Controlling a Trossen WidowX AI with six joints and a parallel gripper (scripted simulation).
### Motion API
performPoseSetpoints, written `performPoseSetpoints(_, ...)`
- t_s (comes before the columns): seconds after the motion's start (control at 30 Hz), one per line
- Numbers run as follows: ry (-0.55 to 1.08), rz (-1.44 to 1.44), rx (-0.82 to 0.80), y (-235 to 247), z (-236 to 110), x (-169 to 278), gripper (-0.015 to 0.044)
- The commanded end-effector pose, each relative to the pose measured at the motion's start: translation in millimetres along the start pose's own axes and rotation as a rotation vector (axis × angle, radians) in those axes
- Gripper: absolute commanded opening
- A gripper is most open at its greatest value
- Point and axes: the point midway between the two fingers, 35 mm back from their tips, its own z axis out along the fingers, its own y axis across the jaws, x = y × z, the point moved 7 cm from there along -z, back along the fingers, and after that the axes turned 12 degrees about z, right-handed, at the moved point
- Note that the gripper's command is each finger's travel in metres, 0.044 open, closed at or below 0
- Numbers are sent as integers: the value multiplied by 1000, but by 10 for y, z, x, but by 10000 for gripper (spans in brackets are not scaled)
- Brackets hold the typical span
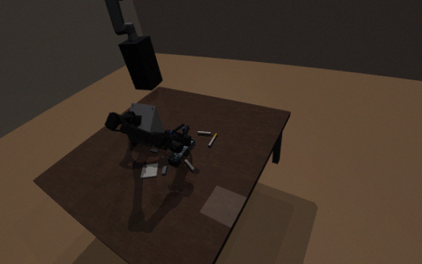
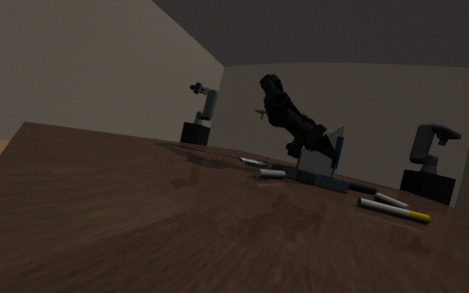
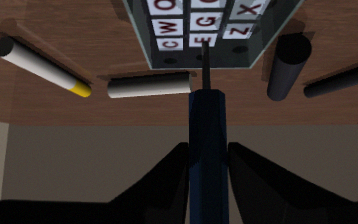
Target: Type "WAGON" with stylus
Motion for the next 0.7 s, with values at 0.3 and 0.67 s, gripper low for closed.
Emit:
performPoseSetpoints(0.3,4,-2,-3,19,35,-63,81)
performPoseSetpoints(0.67,4,-2,-2,27,59,-104,81)
